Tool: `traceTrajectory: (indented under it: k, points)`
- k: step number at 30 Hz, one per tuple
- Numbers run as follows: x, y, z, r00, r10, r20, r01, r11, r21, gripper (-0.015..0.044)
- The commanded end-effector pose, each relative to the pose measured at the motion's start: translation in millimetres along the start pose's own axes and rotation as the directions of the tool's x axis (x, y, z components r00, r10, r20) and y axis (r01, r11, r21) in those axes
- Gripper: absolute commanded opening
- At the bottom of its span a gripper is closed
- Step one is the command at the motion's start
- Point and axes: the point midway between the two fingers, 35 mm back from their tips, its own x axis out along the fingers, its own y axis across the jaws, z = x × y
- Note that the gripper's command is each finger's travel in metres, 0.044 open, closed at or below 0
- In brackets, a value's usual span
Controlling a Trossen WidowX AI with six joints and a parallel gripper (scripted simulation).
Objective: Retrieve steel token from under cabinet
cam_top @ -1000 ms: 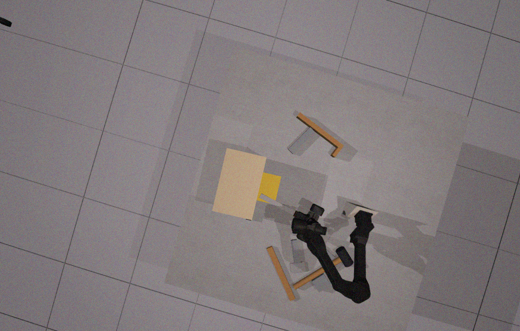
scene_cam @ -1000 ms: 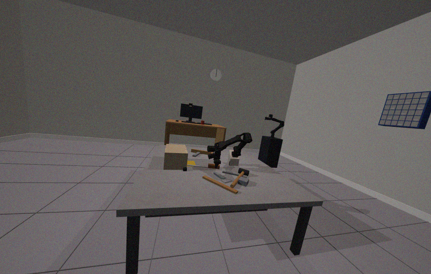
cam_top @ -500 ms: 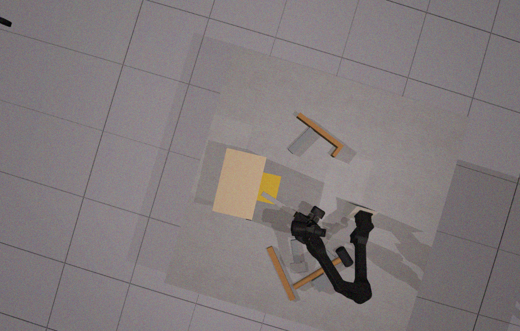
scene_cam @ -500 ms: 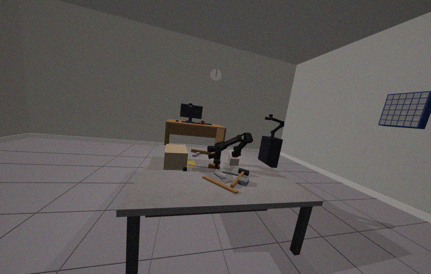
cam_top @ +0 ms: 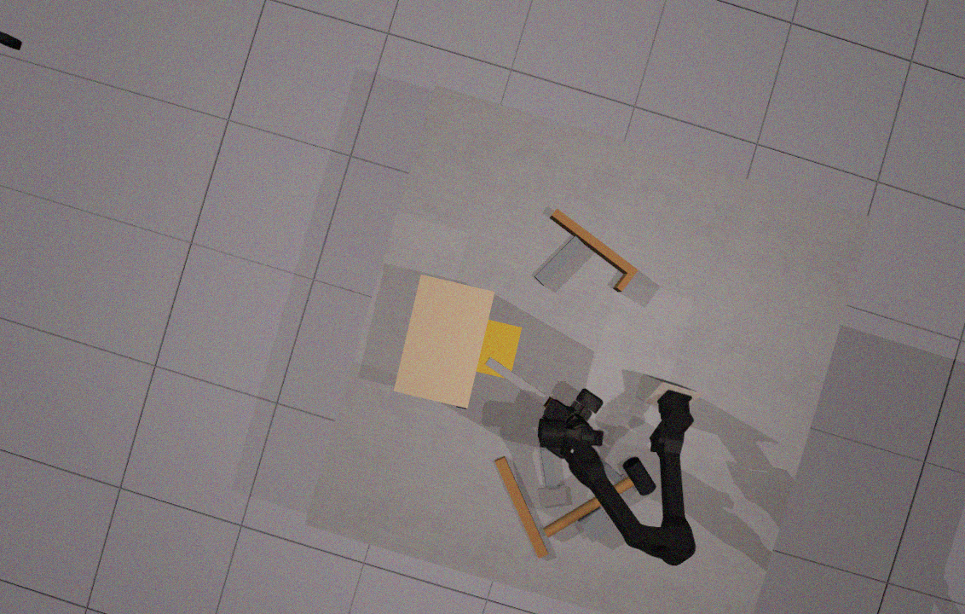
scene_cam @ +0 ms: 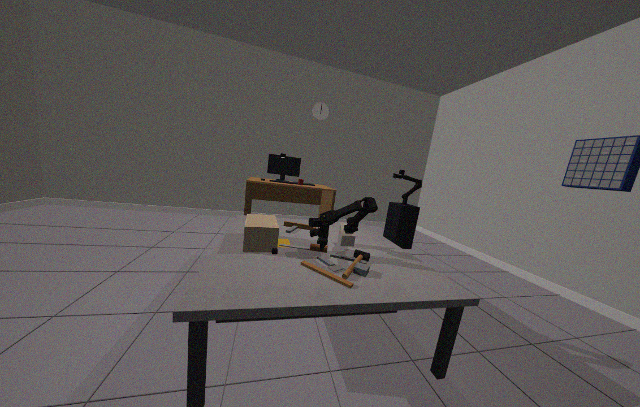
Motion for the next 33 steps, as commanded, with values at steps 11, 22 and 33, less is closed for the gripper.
traceTrajectory:
  k: [11,22,33]
  points:
    - [-2,11,-3,1.0,0.013,0.003,-0.013,1.0,-0.02,0.0]
    - [-2,17,-5,1.0,0.013,0.003,-0.013,1.0,-0.02,0.0]
    - [-2,21,-5,1.0,0.013,0.003,-0.013,1.0,-0.02,0.0]
